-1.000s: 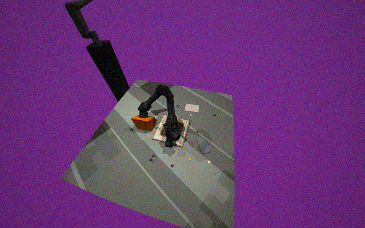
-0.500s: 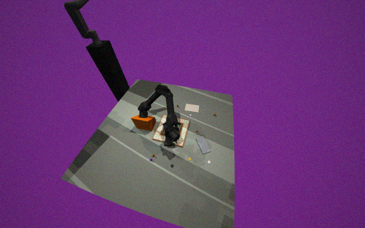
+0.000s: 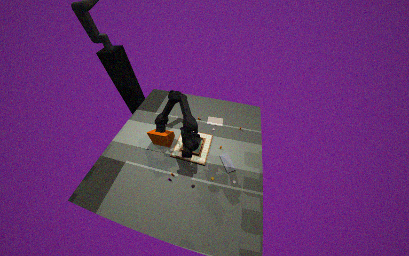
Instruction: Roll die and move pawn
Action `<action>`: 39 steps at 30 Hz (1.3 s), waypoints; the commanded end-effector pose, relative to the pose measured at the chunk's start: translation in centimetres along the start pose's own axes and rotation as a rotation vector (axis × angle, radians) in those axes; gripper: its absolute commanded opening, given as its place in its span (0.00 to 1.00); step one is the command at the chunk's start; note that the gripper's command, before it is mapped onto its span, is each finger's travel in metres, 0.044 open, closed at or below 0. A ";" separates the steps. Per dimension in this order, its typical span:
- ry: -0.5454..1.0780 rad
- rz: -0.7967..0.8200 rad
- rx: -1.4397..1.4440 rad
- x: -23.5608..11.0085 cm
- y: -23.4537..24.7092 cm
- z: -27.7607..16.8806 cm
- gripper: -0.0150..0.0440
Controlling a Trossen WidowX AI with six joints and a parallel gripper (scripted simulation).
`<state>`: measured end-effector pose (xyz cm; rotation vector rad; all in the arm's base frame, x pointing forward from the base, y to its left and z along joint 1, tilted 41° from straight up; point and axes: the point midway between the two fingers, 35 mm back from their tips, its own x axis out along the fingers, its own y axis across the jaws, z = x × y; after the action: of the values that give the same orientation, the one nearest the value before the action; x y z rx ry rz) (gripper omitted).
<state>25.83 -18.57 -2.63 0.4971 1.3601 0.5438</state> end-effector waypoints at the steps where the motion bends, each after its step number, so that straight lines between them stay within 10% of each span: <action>1: 0.010 0.000 -0.011 -0.1 0.0 0.4 0.25; 18: 0.005 0.002 -0.015 7.3 -2.0 9.2 0.25; 39: 0.004 0.003 -0.015 11.4 -1.9 9.3 0.25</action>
<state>36.69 -13.54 -10.90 0.4740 1.3550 0.5551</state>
